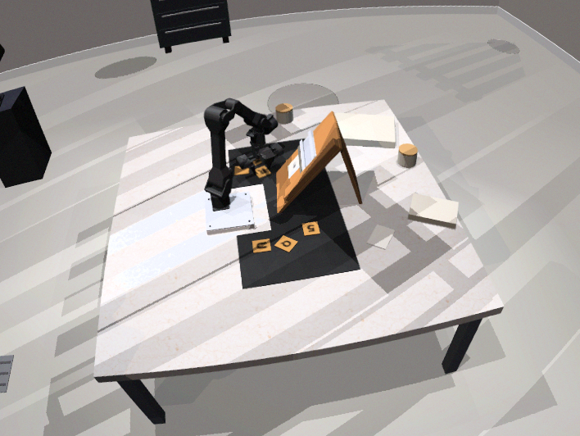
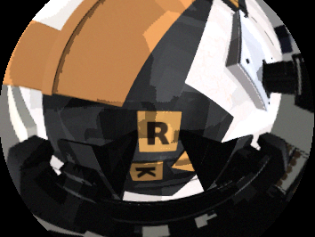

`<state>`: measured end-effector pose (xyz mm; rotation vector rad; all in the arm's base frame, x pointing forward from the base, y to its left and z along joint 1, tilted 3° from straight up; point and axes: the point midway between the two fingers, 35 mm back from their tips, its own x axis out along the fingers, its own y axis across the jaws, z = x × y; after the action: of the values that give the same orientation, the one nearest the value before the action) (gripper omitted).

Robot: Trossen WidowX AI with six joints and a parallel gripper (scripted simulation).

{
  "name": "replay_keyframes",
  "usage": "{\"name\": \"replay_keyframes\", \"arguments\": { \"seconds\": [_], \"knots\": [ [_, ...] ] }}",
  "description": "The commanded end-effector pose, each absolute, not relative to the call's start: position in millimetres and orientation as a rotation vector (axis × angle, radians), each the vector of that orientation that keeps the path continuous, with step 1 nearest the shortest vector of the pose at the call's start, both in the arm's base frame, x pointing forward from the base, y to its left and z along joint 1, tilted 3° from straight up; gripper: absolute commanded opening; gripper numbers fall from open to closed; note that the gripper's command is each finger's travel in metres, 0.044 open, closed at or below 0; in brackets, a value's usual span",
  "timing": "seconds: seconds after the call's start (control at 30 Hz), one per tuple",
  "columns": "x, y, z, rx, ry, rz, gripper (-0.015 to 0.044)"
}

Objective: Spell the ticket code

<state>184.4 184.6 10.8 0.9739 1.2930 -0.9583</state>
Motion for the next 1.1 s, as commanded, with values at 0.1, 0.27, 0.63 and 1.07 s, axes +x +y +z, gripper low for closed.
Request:
{"name": "replay_keyframes", "arguments": {
  "seconds": [0.1, 0.27, 0.63, 1.07],
  "knots": [
    [185, 184, 10, 0.972, 1.29, -0.956, 0.024],
    [184, 185, 14, 0.972, 1.291, -0.956, 0.0128],
    [182, 184, 17, 0.972, 1.291, -0.956, 0.0],
    [181, 184, 21, 0.972, 1.291, -0.956, 0.0]
  ]
}}
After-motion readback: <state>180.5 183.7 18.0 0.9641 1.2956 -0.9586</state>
